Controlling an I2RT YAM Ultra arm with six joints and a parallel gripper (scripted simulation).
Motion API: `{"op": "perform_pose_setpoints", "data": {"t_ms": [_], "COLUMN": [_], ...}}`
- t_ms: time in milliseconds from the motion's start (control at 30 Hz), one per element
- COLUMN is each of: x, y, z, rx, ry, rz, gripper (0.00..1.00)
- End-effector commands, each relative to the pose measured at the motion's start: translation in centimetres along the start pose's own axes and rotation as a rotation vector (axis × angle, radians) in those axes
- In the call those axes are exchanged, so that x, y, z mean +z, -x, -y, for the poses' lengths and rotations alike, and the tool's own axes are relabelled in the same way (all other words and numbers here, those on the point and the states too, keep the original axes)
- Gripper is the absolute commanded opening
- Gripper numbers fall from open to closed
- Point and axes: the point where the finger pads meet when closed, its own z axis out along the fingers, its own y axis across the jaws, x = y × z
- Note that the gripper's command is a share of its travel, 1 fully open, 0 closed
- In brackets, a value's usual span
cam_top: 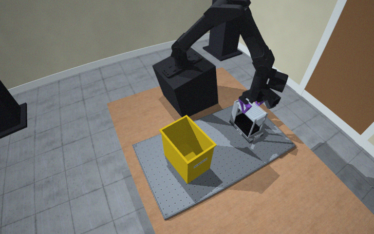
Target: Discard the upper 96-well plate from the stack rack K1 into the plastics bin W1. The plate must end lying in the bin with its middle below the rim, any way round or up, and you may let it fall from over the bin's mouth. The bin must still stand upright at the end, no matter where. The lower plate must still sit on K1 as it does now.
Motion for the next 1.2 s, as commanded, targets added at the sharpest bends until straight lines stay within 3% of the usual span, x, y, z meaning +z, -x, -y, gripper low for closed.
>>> {"op": "perform_pose_setpoints", "data": {"t_ms": [0, 1167], "x": [-1.5, -6.7], "y": [0.6, 0.5], "z": [-0.2, -0.2], "rx": [0.002, 0.002], "ry": [0.010, 0.010], "rz": [0.019, 0.019], "gripper": [0.00, 0.00]}}
